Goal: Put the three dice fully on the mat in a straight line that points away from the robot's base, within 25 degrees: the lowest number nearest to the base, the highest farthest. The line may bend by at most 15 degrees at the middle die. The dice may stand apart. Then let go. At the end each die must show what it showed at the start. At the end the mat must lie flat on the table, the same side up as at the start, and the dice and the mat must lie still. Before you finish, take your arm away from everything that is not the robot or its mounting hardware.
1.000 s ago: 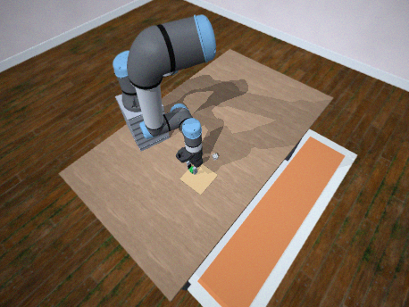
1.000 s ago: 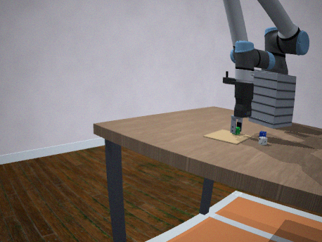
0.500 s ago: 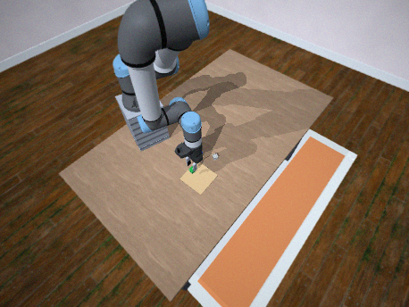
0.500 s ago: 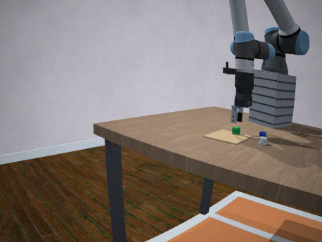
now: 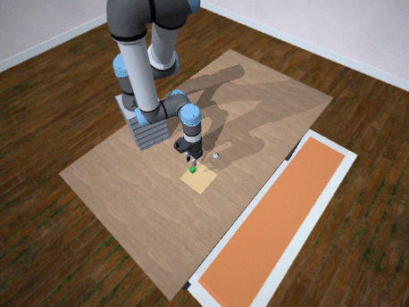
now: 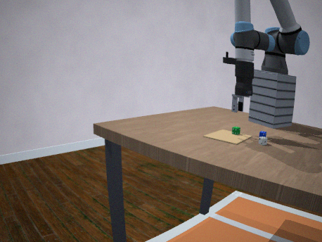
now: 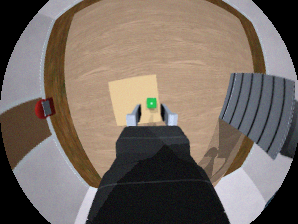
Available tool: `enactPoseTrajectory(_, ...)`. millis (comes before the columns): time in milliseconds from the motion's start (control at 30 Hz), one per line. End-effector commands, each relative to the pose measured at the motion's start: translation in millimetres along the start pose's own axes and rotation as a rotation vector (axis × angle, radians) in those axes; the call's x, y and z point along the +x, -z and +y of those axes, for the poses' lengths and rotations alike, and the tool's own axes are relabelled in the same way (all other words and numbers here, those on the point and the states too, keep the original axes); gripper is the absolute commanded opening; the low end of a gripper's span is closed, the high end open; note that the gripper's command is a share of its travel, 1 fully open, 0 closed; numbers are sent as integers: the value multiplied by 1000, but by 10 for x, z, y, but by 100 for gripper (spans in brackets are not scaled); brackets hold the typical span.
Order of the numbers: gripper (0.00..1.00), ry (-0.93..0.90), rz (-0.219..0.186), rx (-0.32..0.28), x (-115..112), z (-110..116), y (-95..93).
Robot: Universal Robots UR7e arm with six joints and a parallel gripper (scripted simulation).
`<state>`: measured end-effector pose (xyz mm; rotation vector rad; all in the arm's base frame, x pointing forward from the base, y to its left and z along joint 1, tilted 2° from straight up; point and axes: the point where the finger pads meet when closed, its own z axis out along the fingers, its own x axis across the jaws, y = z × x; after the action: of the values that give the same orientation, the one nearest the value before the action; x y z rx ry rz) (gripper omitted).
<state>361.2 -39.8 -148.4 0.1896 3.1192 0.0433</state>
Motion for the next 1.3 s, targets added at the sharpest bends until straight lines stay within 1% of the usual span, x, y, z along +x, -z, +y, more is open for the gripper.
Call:
enactPoseTrajectory(0, 79, -1, 7, -3, 31, 7, 68)
enactPoseTrajectory(167, 79, -1, 5, -2, 19, 4, 79)
enactPoseTrajectory(200, 100, -1, 5, -2, 18, 3, 80)
enactPoseTrajectory(1267, 100, -24, 4, -2, 4, 21, 74)
